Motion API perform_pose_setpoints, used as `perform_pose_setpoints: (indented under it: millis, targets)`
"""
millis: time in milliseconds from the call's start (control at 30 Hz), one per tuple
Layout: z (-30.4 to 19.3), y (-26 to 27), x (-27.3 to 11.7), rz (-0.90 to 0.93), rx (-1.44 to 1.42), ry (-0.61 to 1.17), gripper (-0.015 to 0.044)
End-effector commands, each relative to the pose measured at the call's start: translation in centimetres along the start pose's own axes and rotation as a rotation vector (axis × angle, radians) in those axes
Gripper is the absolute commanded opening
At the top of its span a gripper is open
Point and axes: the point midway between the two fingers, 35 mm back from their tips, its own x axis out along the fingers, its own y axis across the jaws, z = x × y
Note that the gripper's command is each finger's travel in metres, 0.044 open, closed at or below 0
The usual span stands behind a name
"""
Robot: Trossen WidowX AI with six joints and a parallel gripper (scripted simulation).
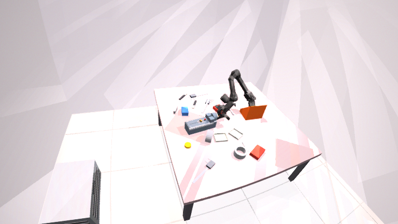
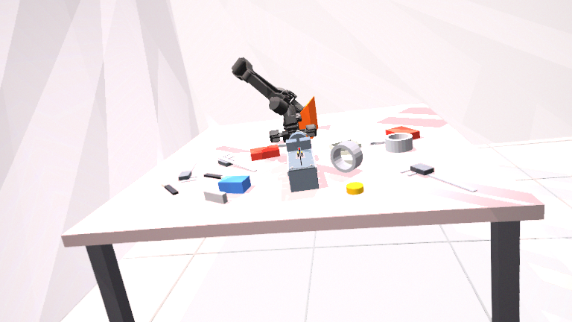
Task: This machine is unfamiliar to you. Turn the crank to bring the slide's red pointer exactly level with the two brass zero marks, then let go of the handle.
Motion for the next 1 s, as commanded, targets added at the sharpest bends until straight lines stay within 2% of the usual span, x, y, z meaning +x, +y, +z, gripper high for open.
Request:
perform_pose_setpoints:
  millis: [0,967]
  targets:
    - [0.3,-0.8,-0.4,-0.018,0.007,-0.004,0.0]
    - [3.0,-1.0,-3.0,-0.017,0.008,-0.004,0.0]
